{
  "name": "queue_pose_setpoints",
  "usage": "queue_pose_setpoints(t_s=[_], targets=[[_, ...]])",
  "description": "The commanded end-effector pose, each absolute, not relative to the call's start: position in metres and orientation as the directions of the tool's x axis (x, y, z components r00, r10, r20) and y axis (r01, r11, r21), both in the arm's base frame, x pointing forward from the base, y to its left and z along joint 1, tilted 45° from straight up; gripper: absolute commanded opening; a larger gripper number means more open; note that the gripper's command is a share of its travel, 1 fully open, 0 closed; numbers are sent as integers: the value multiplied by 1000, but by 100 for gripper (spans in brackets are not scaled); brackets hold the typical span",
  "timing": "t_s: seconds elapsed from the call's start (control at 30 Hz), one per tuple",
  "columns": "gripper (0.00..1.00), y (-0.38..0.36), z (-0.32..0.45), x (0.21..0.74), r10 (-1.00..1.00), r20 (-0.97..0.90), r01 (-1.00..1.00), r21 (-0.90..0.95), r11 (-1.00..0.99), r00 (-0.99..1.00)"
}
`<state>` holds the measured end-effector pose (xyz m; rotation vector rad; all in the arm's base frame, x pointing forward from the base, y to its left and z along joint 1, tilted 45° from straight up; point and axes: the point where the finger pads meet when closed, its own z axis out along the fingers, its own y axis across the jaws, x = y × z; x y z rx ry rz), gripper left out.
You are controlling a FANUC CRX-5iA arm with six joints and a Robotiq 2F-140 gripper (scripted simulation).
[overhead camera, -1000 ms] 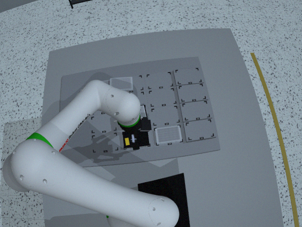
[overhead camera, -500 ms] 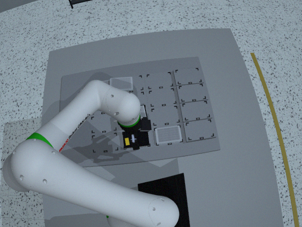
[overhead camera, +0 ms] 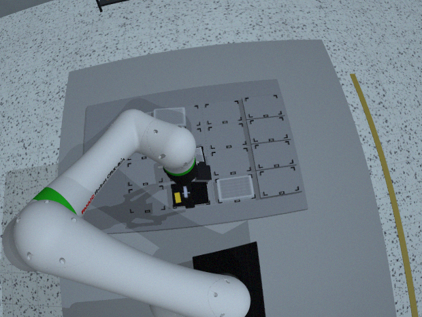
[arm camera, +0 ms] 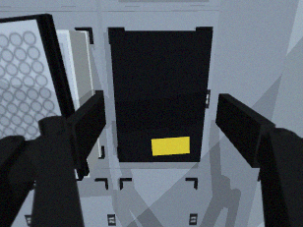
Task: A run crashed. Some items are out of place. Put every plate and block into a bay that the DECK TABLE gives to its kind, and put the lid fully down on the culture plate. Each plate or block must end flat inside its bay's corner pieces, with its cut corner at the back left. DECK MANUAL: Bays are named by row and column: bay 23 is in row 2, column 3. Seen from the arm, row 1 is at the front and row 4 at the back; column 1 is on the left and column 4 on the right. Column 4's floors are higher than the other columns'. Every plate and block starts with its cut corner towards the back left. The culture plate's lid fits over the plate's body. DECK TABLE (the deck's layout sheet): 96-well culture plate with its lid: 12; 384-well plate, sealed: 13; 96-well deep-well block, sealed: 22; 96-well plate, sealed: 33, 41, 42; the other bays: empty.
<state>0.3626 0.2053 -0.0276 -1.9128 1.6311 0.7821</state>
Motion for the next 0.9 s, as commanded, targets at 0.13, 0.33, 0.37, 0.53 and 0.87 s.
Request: queue_pose_setpoints(t_s=[0.13, 0.33, 0.37, 0.53, 0.87], targets=[[70, 198, -21, 364, -699, -706, -988, -10, -154, 116], [70, 193, -15, 365, -699, -706, -988, -10, -154, 116], [70, 192, -14, 365, -699, -706, -988, -10, -154, 116], [70, 189, -11, 365, -699, -706, -988, -10, -154, 116], [70, 180, -2, 367, -699, -706, -988, -10, -154, 116]])
